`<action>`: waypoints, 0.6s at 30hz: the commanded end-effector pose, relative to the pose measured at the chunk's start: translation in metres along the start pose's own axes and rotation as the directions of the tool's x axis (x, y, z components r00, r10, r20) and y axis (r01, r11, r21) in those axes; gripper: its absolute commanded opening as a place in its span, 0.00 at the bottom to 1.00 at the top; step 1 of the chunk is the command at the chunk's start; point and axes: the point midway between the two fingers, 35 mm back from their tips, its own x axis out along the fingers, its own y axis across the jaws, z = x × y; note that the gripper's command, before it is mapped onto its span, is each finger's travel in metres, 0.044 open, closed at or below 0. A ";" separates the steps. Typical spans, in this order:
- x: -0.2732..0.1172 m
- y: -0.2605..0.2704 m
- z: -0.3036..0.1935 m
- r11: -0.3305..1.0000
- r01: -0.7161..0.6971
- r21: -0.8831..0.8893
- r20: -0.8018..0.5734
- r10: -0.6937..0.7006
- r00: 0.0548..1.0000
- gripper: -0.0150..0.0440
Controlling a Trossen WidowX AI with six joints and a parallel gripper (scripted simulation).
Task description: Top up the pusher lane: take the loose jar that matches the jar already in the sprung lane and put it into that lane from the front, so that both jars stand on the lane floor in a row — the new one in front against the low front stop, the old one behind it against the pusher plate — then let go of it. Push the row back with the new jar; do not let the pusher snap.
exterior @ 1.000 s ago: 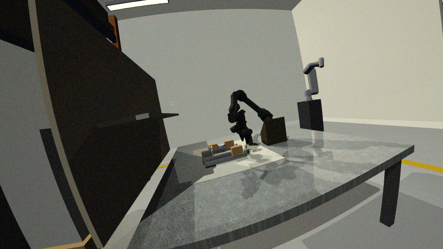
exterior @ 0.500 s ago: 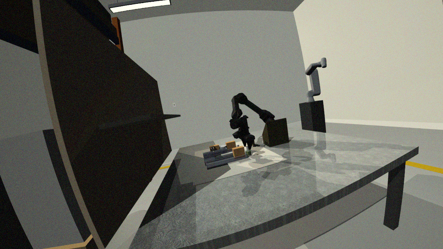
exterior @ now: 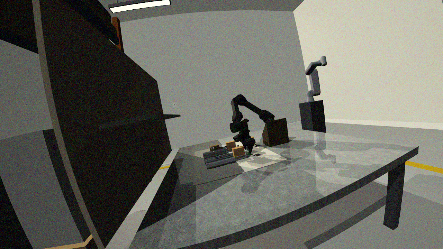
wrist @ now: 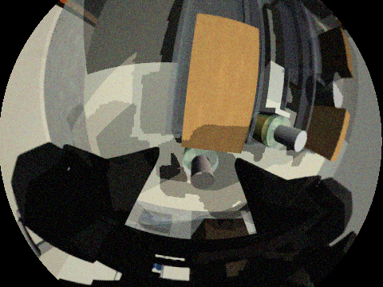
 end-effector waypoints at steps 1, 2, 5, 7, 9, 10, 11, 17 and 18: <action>0.004 -0.001 -0.001 1.000 0.007 -0.009 0.001 -0.007 1.000 0.96; 0.004 -0.001 -0.001 1.000 0.007 -0.009 0.001 -0.007 1.000 0.91; 0.004 -0.001 -0.001 1.000 0.007 -0.009 0.001 -0.007 1.000 0.78; 0.004 -0.001 -0.001 1.000 0.007 -0.009 0.001 -0.007 1.000 0.69; 0.004 -0.001 -0.001 1.000 0.007 -0.009 0.001 -0.007 1.000 0.60; 0.004 -0.001 -0.001 1.000 0.007 -0.009 0.001 -0.007 1.000 0.56; 0.004 -0.001 -0.001 1.000 0.007 -0.009 0.001 -0.007 1.000 0.51; 0.004 -0.001 -0.001 1.000 0.007 -0.009 0.001 -0.007 1.000 0.44; 0.004 -0.001 -0.001 1.000 0.007 -0.009 0.001 -0.007 1.000 0.40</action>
